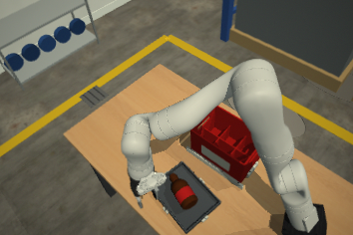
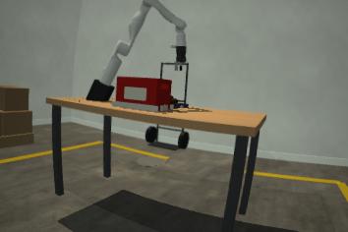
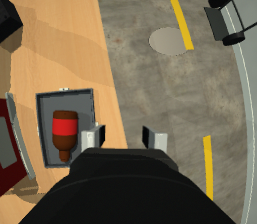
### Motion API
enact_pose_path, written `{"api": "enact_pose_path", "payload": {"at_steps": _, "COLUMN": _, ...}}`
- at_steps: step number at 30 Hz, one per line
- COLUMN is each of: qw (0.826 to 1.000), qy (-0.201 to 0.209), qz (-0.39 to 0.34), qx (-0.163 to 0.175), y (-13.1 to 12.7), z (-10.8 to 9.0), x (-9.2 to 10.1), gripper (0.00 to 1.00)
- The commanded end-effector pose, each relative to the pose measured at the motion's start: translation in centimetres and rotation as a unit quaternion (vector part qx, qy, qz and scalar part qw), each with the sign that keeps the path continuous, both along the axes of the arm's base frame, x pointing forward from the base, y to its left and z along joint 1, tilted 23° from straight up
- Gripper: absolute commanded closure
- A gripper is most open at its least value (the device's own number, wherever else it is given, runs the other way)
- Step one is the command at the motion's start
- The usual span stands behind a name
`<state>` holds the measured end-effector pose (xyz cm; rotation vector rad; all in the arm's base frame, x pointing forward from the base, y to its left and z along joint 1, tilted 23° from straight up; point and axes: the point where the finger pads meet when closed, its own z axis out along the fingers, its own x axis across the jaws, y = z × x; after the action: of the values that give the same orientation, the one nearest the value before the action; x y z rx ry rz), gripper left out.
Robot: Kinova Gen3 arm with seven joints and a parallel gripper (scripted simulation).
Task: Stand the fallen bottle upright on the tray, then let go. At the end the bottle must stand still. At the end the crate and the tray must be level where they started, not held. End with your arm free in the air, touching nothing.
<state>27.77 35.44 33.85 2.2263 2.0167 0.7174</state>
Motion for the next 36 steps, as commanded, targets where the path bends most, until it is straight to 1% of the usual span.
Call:
{"api": "enact_pose_path", "payload": {"at_steps": 1, "qw": 1.000, "qy": 0.002, "qz": 0.001, "qx": -0.003, "y": -0.4, "z": -0.2, "x": 0.3, "gripper": 0.00}}
{"api": "enact_pose_path", "payload": {"at_steps": 7, "qw": 1.000, "qy": 0.002, "qz": 0.001, "qx": -0.003, "y": -0.4, "z": -0.2, "x": 0.3, "gripper": 0.00}}
{"api": "enact_pose_path", "payload": {"at_steps": 8, "qw": 1.000, "qy": 0.000, "qz": -0.006, "qx": -0.001, "y": -1.8, "z": -0.6, "x": 2.2, "gripper": 0.00}}
{"api": "enact_pose_path", "payload": {"at_steps": 11, "qw": 1.000, "qy": 0.004, "qz": -0.007, "qx": -0.006, "y": -2.1, "z": -0.7, "x": 2.0, "gripper": 0.00}}
{"api": "enact_pose_path", "payload": {"at_steps": 24, "qw": 1.000, "qy": 0.002, "qz": -0.007, "qx": -0.004, "y": -2.0, "z": -0.6, "x": 2.1, "gripper": 0.00}}
{"api": "enact_pose_path", "payload": {"at_steps": 25, "qw": 1.000, "qy": 0.001, "qz": -0.009, "qx": -0.003, "y": -3.2, "z": -1.1, "x": 3.6, "gripper": 0.00}}
{"api": "enact_pose_path", "payload": {"at_steps": 28, "qw": 1.000, "qy": 0.005, "qz": -0.010, "qx": -0.008, "y": -3.5, "z": -1.2, "x": 3.4, "gripper": 0.00}}
{"api": "enact_pose_path", "payload": {"at_steps": 36, "qw": 1.000, "qy": 0.003, "qz": -0.010, "qx": -0.007, "y": -3.4, "z": -1.1, "x": 3.5, "gripper": 0.00}}
